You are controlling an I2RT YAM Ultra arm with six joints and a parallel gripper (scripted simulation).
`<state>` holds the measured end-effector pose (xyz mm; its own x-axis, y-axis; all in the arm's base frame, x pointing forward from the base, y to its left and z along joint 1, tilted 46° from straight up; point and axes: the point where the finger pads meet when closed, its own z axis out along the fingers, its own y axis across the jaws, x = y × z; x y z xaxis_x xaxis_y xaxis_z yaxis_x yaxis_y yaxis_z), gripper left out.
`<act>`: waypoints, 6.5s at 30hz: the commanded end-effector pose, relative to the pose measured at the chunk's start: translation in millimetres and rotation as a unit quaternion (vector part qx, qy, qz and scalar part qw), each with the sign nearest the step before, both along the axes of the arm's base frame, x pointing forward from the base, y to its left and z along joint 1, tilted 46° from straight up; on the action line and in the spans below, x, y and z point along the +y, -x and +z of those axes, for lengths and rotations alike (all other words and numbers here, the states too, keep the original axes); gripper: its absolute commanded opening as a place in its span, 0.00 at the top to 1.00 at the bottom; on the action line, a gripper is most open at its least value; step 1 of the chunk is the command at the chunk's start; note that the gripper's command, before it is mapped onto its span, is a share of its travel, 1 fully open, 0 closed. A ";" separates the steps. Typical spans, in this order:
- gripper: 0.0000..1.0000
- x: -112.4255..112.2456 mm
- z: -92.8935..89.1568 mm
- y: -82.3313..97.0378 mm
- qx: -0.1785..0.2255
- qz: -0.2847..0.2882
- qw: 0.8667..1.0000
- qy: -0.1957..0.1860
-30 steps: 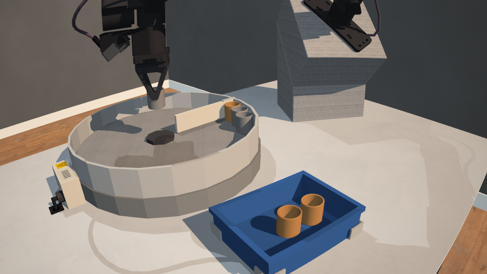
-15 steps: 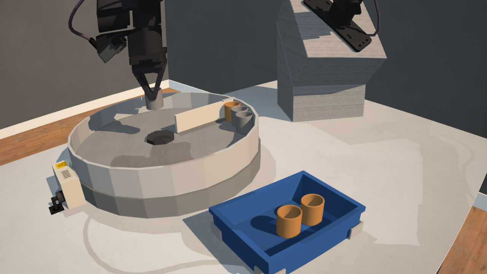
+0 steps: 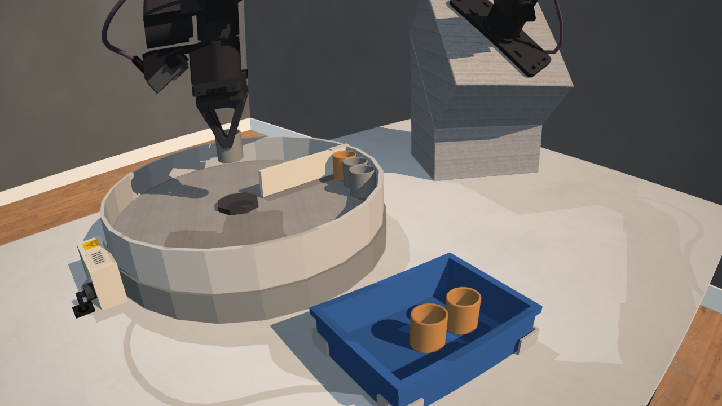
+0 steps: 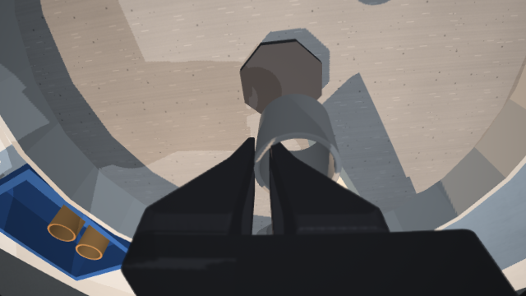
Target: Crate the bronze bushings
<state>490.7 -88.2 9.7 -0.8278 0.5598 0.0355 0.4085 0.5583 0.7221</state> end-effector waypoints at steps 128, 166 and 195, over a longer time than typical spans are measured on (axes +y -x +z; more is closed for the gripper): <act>1.00 -11.6 22.8 -5.0 -0.015 -0.013 1.000 0.012; 1.00 -1.8 5.5 -20.9 -0.021 -0.014 1.000 0.011; 1.00 -1.9 2.6 -20.1 -0.021 -0.012 1.000 0.012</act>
